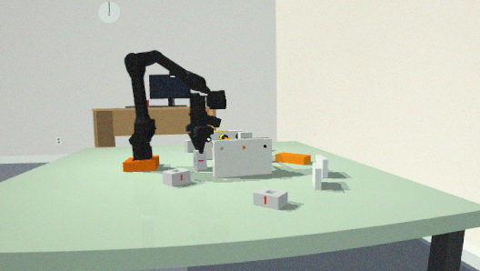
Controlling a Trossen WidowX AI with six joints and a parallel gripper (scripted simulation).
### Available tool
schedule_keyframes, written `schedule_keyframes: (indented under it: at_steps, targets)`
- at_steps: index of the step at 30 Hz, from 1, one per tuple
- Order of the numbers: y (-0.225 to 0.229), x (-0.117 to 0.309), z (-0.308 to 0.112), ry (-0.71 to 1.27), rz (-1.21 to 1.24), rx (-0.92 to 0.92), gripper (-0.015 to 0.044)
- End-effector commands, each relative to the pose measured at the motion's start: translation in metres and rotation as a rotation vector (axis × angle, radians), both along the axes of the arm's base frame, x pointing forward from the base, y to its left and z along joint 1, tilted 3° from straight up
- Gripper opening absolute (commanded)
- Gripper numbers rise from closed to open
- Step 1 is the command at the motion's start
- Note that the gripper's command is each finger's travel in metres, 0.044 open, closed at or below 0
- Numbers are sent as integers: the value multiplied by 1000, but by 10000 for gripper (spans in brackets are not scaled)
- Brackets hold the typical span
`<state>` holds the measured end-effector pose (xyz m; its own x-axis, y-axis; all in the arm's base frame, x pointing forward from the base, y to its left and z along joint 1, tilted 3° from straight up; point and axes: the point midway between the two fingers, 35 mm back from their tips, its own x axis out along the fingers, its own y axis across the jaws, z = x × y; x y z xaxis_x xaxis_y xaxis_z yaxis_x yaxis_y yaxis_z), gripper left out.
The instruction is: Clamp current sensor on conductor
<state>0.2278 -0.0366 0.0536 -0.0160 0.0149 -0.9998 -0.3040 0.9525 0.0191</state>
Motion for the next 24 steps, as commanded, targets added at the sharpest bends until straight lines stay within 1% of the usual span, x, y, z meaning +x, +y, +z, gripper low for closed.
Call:
schedule_keyframes:
  at_steps: [1,3,10,24]
  targets:
    - [0,0,0,-1,0,0,196]
    - [0,0,0,-1,0,0,183]
    - [-1,5,20,1,1,0,0]
    - [-2,8,84,8,2,-2,0]
